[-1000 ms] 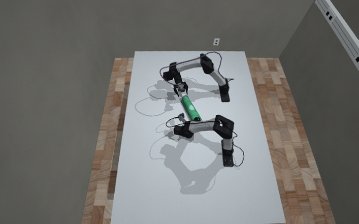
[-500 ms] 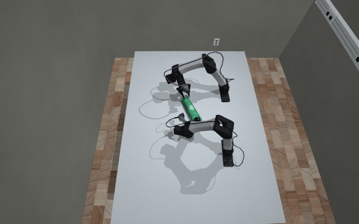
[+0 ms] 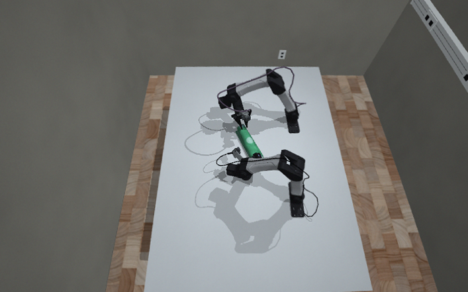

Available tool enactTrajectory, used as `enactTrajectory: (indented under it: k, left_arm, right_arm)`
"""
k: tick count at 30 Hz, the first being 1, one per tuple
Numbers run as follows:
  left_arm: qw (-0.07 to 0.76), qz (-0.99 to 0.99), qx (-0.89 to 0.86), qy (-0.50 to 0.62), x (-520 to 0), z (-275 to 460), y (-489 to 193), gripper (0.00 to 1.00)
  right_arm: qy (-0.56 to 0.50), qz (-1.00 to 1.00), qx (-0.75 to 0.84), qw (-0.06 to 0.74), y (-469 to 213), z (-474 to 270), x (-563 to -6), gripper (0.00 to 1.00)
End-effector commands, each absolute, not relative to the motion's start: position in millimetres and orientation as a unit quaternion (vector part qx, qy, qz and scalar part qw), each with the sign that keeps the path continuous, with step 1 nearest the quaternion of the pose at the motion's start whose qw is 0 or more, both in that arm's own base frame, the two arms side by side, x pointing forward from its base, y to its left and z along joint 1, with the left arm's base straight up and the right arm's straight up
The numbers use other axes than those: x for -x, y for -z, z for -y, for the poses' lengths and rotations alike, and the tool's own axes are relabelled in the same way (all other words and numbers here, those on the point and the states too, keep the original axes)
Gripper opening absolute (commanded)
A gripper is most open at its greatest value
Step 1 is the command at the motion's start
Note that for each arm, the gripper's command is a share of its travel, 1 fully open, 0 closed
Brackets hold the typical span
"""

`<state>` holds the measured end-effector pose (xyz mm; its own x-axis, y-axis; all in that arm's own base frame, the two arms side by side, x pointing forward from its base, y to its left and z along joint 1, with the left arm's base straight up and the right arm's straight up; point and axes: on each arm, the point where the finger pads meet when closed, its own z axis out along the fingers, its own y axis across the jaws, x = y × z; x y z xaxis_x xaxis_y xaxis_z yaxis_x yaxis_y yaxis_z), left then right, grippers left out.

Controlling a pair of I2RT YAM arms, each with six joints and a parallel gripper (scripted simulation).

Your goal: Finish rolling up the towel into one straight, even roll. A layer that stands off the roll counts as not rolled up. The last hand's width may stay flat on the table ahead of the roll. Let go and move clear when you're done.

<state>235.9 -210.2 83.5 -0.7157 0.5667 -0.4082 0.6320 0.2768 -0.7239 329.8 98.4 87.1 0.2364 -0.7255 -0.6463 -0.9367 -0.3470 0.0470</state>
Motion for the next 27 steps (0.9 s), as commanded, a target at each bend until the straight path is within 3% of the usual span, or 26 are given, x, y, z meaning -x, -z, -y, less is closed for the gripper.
enactTrajectory:
  k: [1,27]
  left_arm:
    - [0.053,-0.792,-0.383,0.472,-243.4,212.3,-93.8,0.85]
    - [0.053,-0.792,-0.383,0.472,-243.4,212.3,-93.8,0.85]
  right_arm:
    - [-0.281,-0.534,0.773,0.194,-87.2,-100.5,-333.3,0.32]
    - [-0.281,-0.534,0.773,0.194,-78.8,-100.5,-333.3,0.32]
